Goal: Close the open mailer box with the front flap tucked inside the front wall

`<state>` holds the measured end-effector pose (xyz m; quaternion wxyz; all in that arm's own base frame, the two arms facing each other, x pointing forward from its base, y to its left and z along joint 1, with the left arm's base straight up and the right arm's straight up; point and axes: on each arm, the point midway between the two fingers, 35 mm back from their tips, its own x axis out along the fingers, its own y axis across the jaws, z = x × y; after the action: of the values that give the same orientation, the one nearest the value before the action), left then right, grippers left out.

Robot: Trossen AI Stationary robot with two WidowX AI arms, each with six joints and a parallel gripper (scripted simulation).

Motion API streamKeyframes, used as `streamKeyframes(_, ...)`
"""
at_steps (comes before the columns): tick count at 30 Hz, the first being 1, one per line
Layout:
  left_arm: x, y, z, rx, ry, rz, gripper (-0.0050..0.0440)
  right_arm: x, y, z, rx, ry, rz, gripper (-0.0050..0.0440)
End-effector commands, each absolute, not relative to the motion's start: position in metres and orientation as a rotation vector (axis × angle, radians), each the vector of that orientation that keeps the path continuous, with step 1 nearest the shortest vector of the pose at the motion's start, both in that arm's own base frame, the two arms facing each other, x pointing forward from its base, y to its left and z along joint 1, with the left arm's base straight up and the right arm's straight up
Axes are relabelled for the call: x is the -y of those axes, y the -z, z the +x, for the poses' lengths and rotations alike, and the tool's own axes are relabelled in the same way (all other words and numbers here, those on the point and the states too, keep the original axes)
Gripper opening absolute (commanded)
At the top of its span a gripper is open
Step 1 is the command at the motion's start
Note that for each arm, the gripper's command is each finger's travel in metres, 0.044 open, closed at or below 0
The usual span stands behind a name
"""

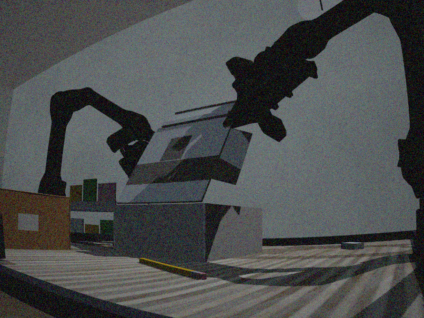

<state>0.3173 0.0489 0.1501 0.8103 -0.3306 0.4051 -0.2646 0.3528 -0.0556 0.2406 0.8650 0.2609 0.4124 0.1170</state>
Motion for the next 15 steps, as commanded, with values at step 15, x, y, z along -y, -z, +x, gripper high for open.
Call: streamKeyframes(15, -0.051, -0.162, 0.342, -0.824, 0.579, -0.664, -0.005, 0.054, -0.253, 0.354, -0.831, -0.252, 0.516, -0.005)
